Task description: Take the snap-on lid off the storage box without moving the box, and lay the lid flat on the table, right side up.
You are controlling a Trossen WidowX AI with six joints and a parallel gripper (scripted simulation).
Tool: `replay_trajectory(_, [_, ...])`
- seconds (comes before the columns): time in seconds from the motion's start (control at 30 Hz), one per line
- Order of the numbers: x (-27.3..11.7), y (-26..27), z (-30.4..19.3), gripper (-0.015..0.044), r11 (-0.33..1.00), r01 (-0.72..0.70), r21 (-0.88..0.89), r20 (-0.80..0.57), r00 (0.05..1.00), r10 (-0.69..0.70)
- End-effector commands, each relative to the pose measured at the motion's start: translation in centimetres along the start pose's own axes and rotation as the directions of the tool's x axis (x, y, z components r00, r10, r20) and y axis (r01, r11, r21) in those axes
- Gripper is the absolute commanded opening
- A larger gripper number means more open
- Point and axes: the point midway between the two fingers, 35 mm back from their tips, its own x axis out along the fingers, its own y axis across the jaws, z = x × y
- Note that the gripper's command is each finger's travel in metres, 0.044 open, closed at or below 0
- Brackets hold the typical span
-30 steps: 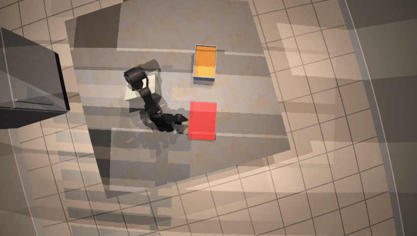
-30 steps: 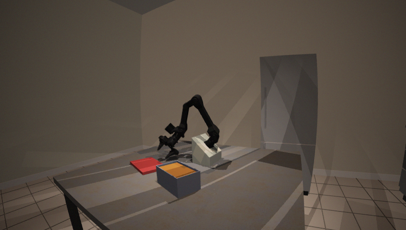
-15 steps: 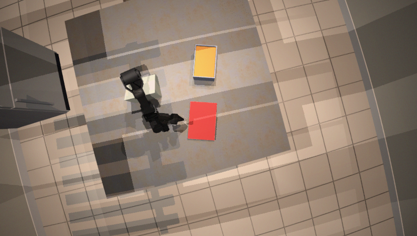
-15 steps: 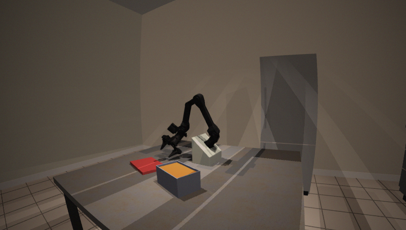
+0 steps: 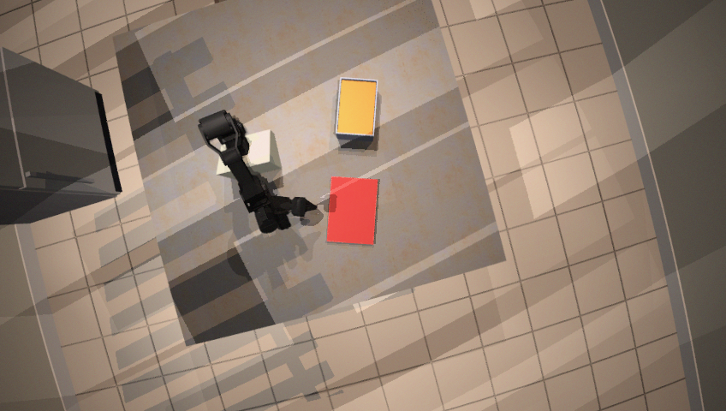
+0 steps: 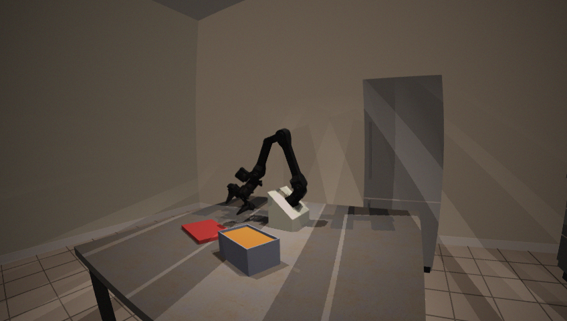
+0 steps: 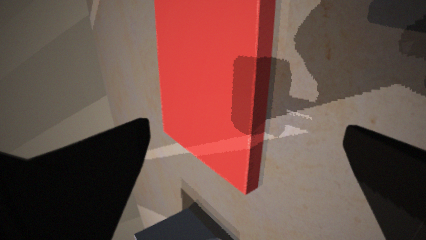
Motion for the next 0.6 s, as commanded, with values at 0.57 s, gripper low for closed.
replay_trajectory(0.57, [-3.8,2.3,0.2,0.044,1.0,-0.006,-0.008,0.005,1.0,0.006])
